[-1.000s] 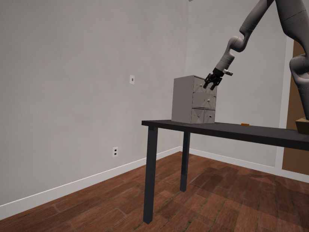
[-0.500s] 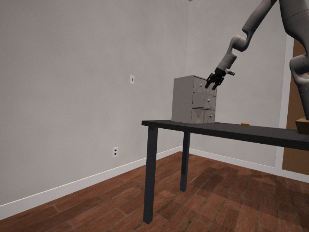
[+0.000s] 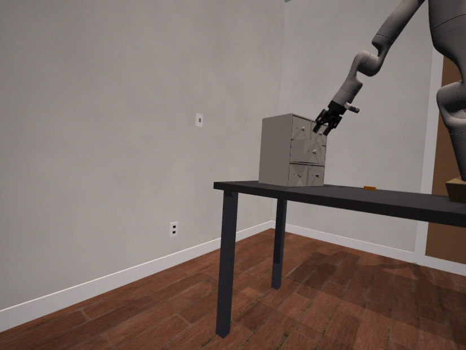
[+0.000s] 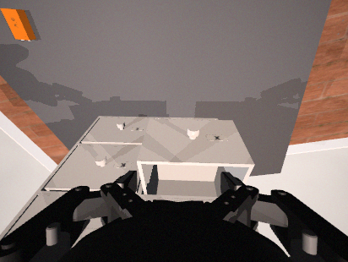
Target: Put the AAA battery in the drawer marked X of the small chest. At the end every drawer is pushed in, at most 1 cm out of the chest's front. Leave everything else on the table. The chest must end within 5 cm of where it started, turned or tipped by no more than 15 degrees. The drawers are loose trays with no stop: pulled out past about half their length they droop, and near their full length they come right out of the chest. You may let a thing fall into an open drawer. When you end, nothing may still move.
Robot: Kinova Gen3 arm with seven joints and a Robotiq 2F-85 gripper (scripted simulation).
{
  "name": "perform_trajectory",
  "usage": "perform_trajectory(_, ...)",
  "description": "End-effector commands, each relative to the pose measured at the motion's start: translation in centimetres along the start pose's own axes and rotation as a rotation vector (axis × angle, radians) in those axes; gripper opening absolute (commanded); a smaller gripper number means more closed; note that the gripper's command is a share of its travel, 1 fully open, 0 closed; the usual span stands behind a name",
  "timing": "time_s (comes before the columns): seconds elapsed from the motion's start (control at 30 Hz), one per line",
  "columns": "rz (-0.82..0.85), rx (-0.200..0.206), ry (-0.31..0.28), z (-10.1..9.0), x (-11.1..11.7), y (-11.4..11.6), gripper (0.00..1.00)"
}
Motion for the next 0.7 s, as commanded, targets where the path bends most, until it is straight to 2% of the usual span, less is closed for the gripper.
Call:
perform_trajectory(0.0,0.016,0.003,-0.001,-0.7,0.2,-0.3,1.0)
perform_trajectory(0.67,0.016,0.003,-0.001,-3.5,3.7,0.1,1.0)
Point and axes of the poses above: the point where the finger pads meet when closed, its own z axis out along the fingers, its own y axis across the jaws, x = y × z, the point moved 4 cm from there along -z, back along the fingers, and after that the axes turned 6 degrees about -z, right-handed, at the moved point
